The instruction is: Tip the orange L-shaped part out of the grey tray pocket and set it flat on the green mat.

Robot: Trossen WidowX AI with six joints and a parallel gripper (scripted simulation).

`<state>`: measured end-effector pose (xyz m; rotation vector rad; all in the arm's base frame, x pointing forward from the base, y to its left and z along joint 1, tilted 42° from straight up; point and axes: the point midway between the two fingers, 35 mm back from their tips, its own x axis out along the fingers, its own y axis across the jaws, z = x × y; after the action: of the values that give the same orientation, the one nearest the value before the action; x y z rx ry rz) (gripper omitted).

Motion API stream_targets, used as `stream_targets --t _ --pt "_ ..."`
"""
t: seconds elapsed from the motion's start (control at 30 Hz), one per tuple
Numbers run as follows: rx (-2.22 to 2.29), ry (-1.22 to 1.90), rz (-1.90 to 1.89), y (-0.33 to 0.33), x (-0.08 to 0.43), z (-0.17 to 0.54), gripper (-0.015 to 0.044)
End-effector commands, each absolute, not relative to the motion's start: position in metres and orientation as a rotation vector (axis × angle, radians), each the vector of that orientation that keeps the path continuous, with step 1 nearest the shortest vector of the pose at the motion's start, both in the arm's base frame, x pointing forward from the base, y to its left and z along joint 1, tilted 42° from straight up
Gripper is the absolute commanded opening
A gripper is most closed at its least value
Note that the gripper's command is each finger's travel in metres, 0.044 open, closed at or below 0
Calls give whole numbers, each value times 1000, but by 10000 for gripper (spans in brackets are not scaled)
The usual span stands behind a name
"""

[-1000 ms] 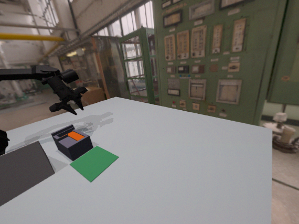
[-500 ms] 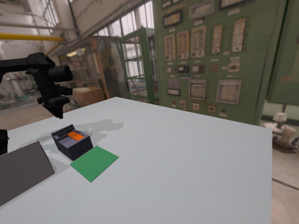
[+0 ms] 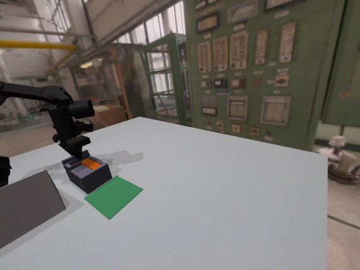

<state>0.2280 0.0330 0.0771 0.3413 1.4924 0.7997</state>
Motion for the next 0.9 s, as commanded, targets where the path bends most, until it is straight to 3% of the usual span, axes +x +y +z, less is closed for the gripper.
stream_targets --t 0.0,0.87 --pt "346 1489 798 36 228 75 180" --pt "346 1488 799 58 224 50 180"
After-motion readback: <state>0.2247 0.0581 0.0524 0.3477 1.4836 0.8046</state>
